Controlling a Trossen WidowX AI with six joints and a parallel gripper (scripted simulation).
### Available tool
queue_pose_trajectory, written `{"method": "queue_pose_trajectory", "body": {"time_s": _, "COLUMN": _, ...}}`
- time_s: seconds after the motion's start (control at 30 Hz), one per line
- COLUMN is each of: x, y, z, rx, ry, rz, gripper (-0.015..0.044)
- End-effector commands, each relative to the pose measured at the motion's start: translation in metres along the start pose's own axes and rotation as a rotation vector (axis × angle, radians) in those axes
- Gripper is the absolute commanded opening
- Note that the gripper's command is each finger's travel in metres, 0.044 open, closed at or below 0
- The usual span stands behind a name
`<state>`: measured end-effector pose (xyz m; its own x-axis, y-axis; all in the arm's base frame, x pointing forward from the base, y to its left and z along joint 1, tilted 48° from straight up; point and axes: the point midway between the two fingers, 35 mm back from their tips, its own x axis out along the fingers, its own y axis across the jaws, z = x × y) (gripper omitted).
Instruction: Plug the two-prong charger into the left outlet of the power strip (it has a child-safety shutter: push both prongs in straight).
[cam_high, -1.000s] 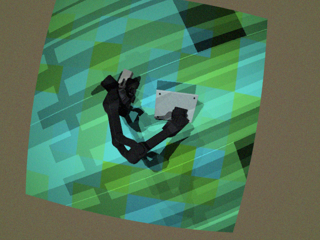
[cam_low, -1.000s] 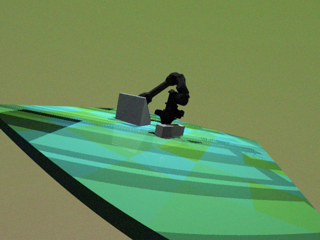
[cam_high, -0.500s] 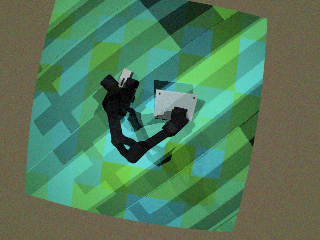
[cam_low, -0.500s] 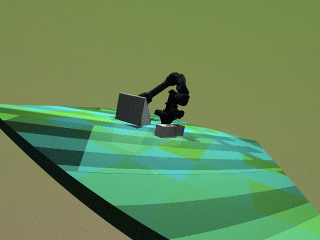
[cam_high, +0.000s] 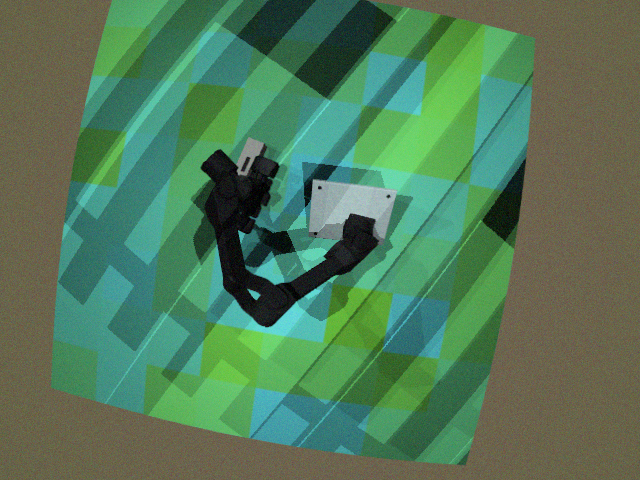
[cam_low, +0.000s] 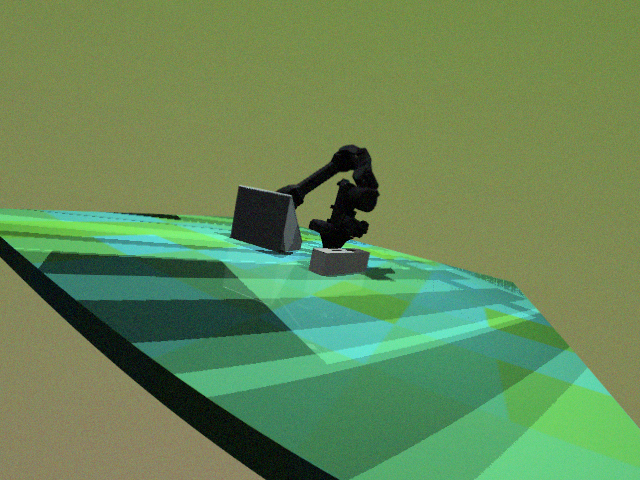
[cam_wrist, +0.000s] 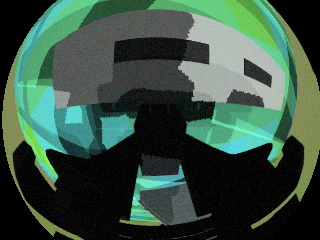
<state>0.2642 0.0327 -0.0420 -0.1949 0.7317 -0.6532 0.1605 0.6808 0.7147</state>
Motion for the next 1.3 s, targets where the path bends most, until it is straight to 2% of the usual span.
{"method": "queue_pose_trajectory", "body": {"time_s": 0.0, "x": -0.002, "y": 0.0008, "z": 0.0028, "rx": -0.002, "ry": -0.008, "rz": 0.0, "gripper": 0.0}}
{"method": "queue_pose_trajectory", "body": {"time_s": 1.27, "x": -0.0021, "y": 0.0006, "z": 0.0089, "rx": -0.002, "ry": -0.008, "rz": 0.0, "gripper": 0.0}}
